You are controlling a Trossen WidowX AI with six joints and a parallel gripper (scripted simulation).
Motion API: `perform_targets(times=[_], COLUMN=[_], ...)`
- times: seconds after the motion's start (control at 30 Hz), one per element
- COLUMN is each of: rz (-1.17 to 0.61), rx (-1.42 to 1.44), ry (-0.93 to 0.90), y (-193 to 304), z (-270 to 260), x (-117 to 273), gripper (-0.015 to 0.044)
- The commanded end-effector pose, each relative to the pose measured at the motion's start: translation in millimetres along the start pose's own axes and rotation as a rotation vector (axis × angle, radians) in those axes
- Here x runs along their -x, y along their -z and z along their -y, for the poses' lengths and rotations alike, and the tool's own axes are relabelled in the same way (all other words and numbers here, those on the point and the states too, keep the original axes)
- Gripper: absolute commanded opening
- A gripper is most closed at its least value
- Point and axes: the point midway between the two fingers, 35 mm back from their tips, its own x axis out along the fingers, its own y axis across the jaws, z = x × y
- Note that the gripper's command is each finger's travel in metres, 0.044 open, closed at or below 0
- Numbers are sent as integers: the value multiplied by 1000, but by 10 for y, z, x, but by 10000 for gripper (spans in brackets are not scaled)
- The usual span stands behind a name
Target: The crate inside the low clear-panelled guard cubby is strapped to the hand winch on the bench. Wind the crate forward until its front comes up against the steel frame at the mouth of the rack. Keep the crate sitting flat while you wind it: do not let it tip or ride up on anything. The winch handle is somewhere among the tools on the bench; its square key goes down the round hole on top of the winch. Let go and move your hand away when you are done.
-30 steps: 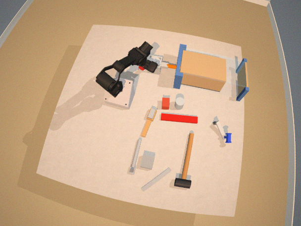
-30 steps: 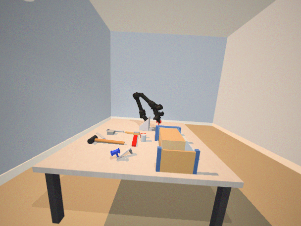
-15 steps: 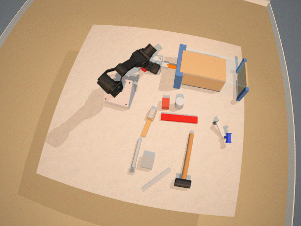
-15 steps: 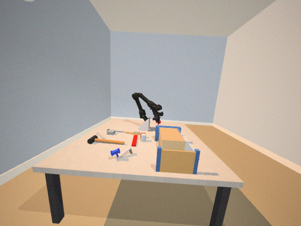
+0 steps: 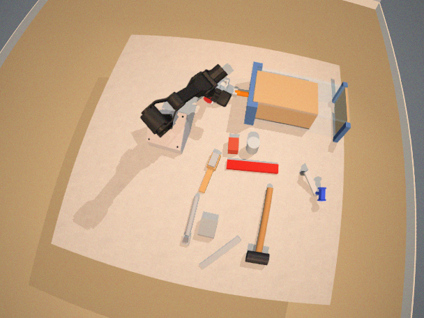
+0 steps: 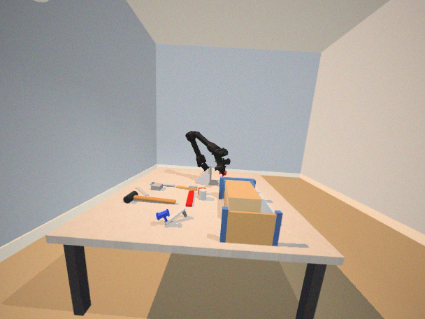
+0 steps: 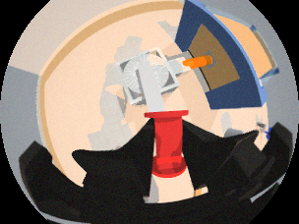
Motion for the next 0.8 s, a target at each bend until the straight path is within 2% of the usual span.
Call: perform_targets(times=[0.0,0.17,0.23,0.77], rz=[-5,-5,-3,-3], rx=[-8,-8,-1,-2], ry=[35,36,1,1], y=[-28,-58,-24,-24], z=[158,233,102,105], x=[-8,-20,-10,-11], gripper=[0,0,0,420])
